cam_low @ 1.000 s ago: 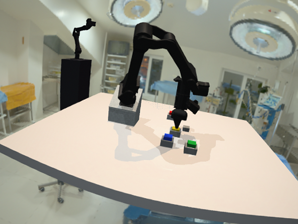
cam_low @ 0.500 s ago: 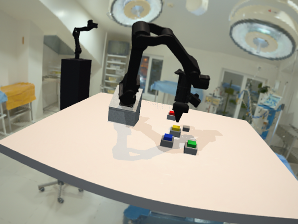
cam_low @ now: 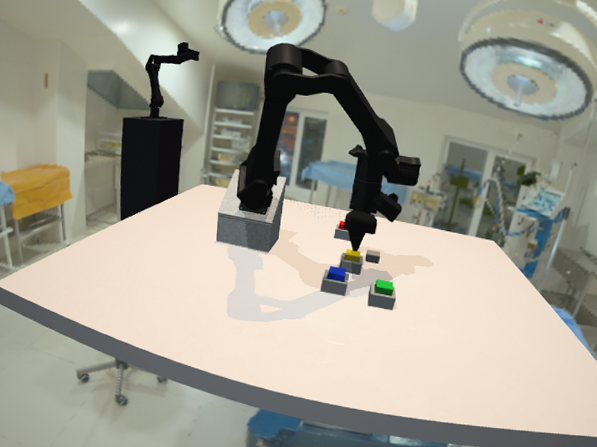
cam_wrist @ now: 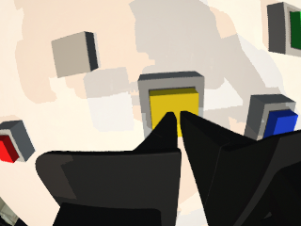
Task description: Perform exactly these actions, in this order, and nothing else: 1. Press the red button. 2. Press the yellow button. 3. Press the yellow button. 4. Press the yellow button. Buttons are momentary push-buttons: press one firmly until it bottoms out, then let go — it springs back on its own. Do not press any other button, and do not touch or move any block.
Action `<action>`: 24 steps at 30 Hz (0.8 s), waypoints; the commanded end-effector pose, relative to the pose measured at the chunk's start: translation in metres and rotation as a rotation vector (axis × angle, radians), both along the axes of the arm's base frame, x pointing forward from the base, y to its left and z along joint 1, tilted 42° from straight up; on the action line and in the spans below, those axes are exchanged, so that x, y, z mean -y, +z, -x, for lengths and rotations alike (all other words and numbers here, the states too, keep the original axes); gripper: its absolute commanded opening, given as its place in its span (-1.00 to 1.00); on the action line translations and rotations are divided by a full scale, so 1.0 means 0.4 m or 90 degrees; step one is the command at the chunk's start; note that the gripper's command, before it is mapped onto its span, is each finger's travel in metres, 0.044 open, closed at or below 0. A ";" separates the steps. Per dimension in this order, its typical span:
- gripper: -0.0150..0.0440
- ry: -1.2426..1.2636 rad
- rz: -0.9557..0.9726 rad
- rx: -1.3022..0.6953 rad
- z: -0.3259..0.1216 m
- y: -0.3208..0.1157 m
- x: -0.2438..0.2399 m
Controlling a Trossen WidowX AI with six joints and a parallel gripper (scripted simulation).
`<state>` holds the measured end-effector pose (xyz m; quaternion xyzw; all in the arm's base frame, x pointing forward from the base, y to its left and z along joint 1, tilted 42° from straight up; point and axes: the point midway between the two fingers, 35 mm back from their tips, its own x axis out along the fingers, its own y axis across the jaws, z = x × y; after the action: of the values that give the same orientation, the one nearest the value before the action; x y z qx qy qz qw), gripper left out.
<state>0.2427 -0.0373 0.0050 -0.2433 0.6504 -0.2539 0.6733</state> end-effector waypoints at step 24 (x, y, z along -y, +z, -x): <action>-0.42 0.001 0.005 -0.008 0.006 -0.030 0.027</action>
<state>0.2424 -0.0467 -0.0054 -0.2447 0.6502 -0.2548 0.6727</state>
